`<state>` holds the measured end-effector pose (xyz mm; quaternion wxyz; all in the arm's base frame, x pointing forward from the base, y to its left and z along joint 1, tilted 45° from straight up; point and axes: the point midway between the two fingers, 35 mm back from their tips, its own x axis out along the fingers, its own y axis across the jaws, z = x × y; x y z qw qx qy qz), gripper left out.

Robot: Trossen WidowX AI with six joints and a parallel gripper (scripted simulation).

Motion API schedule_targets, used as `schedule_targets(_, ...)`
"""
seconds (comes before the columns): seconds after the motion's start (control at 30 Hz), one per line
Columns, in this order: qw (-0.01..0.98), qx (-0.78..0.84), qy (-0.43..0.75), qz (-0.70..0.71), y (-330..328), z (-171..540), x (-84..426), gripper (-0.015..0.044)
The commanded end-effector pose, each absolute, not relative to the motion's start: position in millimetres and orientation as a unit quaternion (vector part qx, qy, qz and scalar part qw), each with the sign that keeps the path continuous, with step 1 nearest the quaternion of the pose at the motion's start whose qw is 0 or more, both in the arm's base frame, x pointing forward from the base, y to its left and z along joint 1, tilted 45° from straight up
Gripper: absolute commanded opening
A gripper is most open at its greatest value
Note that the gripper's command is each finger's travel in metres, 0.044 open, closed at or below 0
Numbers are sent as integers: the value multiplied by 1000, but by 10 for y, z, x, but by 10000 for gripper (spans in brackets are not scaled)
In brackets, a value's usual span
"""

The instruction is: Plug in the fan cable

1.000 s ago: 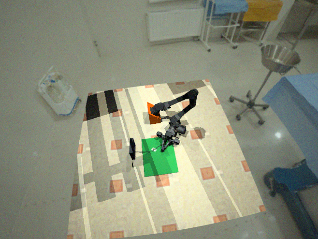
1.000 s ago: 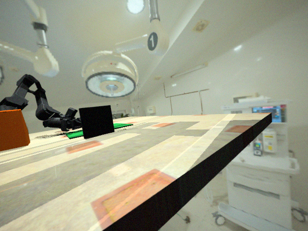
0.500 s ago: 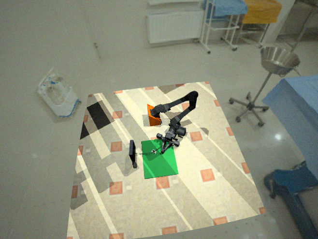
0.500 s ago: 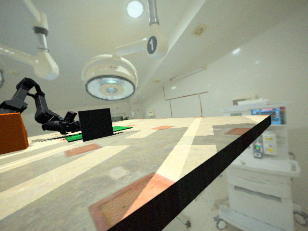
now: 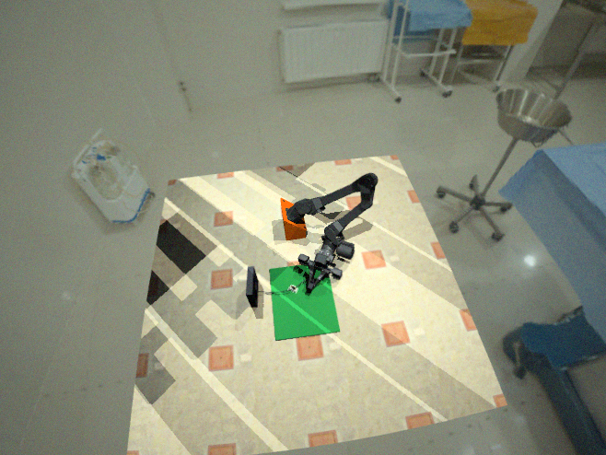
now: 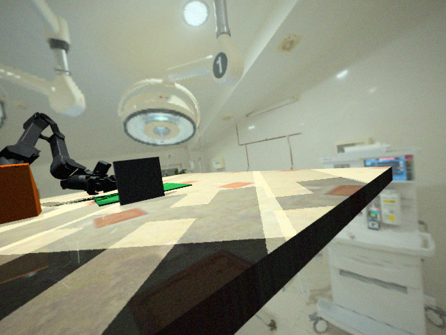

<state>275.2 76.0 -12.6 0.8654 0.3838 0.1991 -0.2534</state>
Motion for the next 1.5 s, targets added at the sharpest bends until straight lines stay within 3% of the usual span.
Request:
schedule_targets(0.0, 866, 383, 200, -253, 758, -126, 2750, 0)
schedule_targets(0.2, 866, 383, 200, -253, 758, -126, 2750, 0)
schedule_targets(0.4, 865, 384, 199, -253, 760, -126, 2752, 140)
schedule_targets(1.47, 863, 385, 203, -256, 816, 10, 2643, 140)
